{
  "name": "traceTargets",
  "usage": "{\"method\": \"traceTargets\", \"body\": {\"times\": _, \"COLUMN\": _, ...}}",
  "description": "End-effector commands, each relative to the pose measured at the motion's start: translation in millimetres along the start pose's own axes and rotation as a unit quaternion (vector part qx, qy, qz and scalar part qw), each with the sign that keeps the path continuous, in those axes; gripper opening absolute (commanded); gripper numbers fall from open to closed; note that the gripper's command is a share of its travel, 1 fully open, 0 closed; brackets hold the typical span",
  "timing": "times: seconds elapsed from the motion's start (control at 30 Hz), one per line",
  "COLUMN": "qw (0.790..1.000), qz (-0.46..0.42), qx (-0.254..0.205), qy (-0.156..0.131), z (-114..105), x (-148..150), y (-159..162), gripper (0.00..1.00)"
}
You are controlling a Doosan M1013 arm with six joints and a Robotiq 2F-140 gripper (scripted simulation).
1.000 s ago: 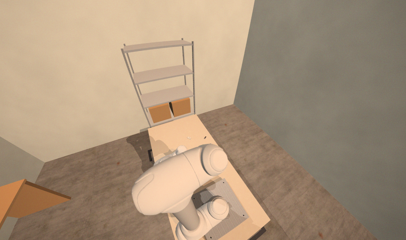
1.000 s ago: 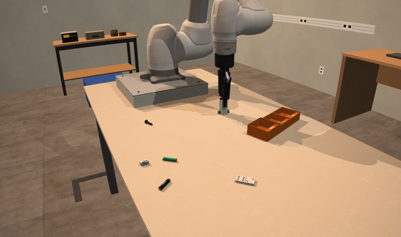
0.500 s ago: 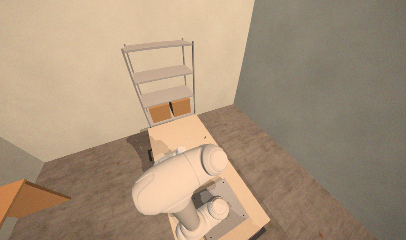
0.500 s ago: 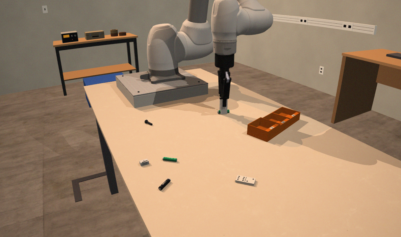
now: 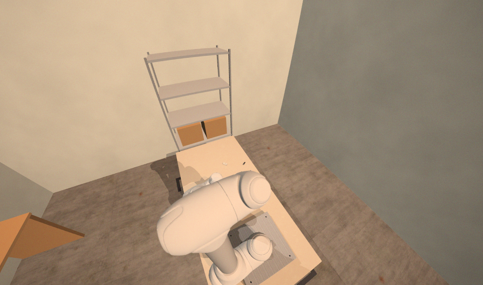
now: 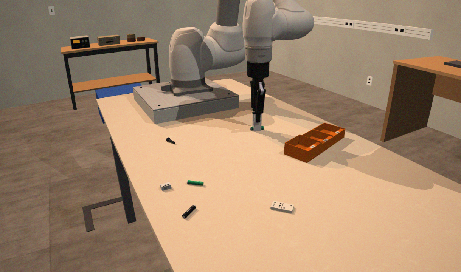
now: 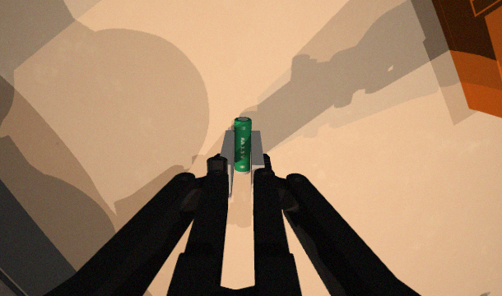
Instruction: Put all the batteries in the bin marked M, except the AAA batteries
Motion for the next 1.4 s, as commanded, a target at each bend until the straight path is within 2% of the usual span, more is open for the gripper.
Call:
{"method": "traceTargets", "body": {"times": 0.0, "qw": 1.0, "qz": 0.0, "qx": 0.0, "qy": 0.0, "z": 0.0, "x": -0.1, "y": 0.0, "gripper": 0.15}}
{"method": "traceTargets", "body": {"times": 0.23, "qw": 1.0, "qz": 0.0, "qx": 0.0, "qy": 0.0, "z": 0.0, "x": -0.1, "y": 0.0, "gripper": 0.15}}
{"method": "traceTargets", "body": {"times": 0.9, "qw": 1.0, "qz": 0.0, "qx": 0.0, "qy": 0.0, "z": -60.0, "x": -0.1, "y": 0.0, "gripper": 0.15}}
{"method": "traceTargets", "body": {"times": 1.37, "qw": 1.0, "qz": 0.0, "qx": 0.0, "qy": 0.0, "z": -60.0, "x": -0.1, "y": 0.0, "gripper": 0.15}}
Point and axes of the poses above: the point where the finger pads meet when closed, its own z axis out along the fingers, its own x axis across the jaws, y = z × x, the point moved 3 cm from there along -z, back along the fingers, and after that the axes turned 5 degrees about z, right-handed, at the moved point
